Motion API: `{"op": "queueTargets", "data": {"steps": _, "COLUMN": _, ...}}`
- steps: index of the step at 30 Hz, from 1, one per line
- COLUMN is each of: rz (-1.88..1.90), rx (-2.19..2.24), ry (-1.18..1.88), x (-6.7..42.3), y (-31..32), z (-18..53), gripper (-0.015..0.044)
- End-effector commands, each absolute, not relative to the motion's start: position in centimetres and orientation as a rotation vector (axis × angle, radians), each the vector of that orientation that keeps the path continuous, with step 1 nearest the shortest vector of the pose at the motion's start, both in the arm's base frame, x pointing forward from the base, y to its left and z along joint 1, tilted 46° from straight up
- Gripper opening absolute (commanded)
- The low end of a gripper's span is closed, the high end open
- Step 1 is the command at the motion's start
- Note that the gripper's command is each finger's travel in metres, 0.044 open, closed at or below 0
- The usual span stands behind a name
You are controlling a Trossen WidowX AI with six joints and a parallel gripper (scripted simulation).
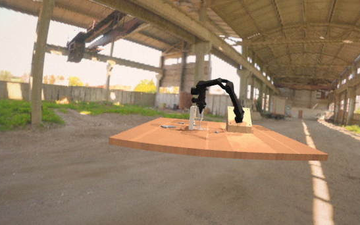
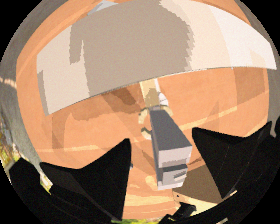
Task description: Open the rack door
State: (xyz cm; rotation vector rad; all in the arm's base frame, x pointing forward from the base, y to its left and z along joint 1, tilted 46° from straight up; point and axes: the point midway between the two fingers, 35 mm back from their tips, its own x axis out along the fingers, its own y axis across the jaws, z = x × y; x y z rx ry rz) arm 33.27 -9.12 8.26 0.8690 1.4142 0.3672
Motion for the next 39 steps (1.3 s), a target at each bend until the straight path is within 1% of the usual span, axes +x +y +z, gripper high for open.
{"op": "queueTargets", "data": {"steps": 1, "rz": 0.240, "rx": 1.019, "ry": 1.461, "x": 33.32, "y": -9.12, "z": 8.27, "gripper": 0.0298}}
{"op": "queueTargets", "data": {"steps": 16, "rz": -0.335, "rx": 1.604, "ry": 1.582, "x": 33.32, "y": -9.11, "z": 8.27, "gripper": 0.0298}}
{"op": "queueTargets", "data": {"steps": 30, "rz": -0.954, "rx": 2.100, "ry": 1.553, "x": 33.32, "y": -9.10, "z": 8.27, "gripper": 0.0298}}
{"op": "queueTargets", "data": {"steps": 36, "rz": -0.986, "rx": 2.122, "ry": 1.547, "x": 33.32, "y": -9.10, "z": 8.27, "gripper": 0.0298}}
{"op": "queueTargets", "data": {"steps": 39, "rz": -0.986, "rx": 2.122, "ry": 1.547, "x": 33.32, "y": -9.10, "z": 8.27, "gripper": 0.0278}}
